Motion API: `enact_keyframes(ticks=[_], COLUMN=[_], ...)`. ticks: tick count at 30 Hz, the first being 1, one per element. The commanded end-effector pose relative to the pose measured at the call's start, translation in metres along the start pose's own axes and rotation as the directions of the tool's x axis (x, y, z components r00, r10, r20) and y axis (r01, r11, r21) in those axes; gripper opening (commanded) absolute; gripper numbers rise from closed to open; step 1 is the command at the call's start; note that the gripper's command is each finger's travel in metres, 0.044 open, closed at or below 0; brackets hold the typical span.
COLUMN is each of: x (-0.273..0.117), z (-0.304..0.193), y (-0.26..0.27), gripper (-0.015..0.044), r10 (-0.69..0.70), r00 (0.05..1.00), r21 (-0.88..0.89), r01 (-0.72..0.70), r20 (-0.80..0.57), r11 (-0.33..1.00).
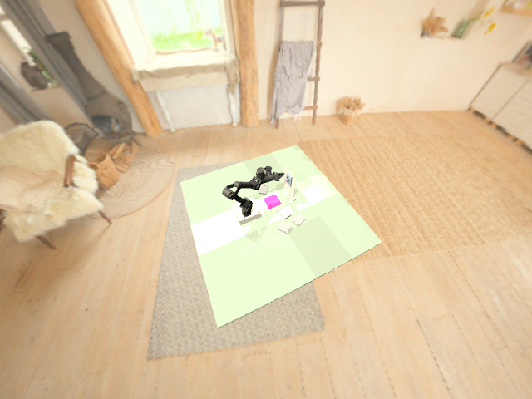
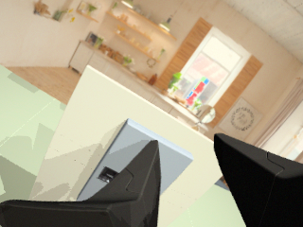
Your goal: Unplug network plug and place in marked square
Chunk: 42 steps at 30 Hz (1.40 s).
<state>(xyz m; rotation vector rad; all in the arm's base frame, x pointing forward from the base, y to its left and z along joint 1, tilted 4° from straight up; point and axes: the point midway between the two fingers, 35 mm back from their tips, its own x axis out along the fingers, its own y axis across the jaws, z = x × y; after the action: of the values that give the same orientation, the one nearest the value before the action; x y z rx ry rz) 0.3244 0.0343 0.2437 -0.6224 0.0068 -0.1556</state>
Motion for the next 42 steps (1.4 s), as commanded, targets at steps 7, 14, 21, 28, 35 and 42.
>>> enact_keyframes(ticks=[7,14,21,28,35,42], x=[-0.028,-0.052,-0.079,-0.081,-0.068,-0.04], z=[-0.031,-0.051,-0.071,-0.073,-0.071,-0.069], y=[0.034,0.047,0.052,0.052,0.053,0.055], gripper=[0.0156,0.0156,0.0156,0.0156,0.0156,0.0156], r10=[-0.062,-0.102,-0.14,-0.144,-0.144,-0.146], r00=[0.996,0.991,0.982,0.981,0.981,0.981], r21=[-0.367,-0.578,-0.751,-0.766,-0.766,-0.766], r01=[0.036,0.03,-0.002,-0.006,-0.005,-0.002], r20=[-0.058,-0.092,-0.125,-0.129,-0.127,-0.125], r11=[0.93,0.815,0.66,0.643,0.643,0.643])
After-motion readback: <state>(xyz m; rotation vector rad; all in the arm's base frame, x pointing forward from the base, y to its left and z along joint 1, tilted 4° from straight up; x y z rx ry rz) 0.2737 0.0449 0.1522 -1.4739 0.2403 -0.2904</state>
